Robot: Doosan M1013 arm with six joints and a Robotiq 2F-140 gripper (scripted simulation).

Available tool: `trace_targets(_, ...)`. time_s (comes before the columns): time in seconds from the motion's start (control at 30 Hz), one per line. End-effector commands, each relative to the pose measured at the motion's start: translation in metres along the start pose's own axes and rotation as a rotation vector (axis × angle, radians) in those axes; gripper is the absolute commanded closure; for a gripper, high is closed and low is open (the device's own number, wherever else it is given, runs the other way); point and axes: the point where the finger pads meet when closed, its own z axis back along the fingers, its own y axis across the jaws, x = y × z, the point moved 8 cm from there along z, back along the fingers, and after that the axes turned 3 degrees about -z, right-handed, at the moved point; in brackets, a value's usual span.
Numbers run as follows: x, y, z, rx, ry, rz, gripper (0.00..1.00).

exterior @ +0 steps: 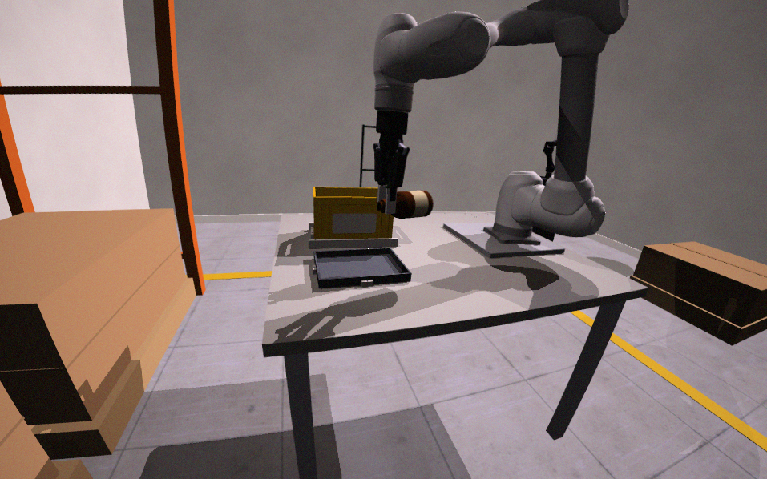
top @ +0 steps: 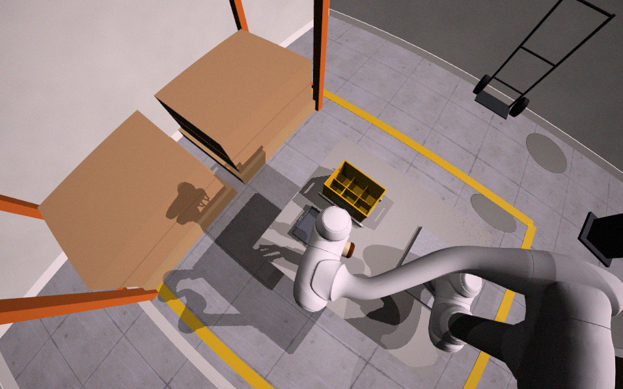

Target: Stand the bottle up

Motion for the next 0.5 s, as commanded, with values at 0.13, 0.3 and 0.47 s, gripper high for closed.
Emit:
trace_targets(0.13, 0.0, 0.0, 0.0001, 0.0, 0.0, -0.045, 0.9)
trace_targets(0.3, 0.0, 0.0, 0.0001, 0.0, 0.0, -0.121, 0.9)
trace_targets(0.47, 0.0, 0.0, 0.0001, 0.0, 0.0, -0.197, 0.9)
